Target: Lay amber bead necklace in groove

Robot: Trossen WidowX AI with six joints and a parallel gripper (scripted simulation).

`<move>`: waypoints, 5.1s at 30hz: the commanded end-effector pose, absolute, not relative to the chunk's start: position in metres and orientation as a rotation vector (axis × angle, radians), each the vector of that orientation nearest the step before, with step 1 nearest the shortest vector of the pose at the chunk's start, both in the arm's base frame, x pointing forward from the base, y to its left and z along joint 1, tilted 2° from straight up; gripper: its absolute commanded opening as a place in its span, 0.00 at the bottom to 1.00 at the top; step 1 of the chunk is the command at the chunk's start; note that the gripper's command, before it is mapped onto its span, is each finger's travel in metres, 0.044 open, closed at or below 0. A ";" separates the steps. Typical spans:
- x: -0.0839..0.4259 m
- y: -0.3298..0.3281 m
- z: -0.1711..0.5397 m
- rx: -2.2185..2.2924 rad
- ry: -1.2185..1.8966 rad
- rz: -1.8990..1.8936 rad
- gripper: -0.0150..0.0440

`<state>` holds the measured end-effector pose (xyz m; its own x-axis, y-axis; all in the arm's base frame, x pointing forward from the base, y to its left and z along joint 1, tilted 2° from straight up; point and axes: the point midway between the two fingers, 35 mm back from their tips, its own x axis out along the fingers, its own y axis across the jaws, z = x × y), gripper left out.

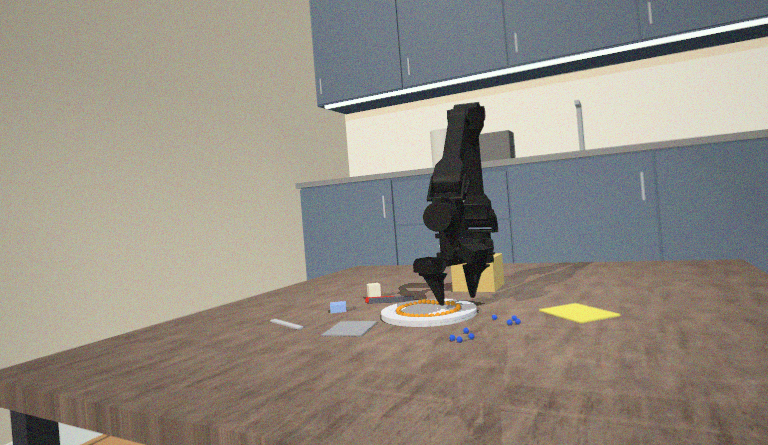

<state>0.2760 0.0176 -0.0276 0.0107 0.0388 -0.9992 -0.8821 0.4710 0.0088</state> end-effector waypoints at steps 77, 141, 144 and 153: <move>0.278 0.006 -0.033 -1.135 1.202 1.163 0.25; 0.267 0.011 -0.029 -1.134 1.203 1.168 0.92; 0.267 0.010 -0.030 -1.134 1.204 1.169 1.00; 0.267 0.010 -0.028 -1.131 1.205 1.169 1.00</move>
<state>0.2667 0.0101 -0.0280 0.0117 0.0386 -0.9992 -0.9975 0.0695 -0.0090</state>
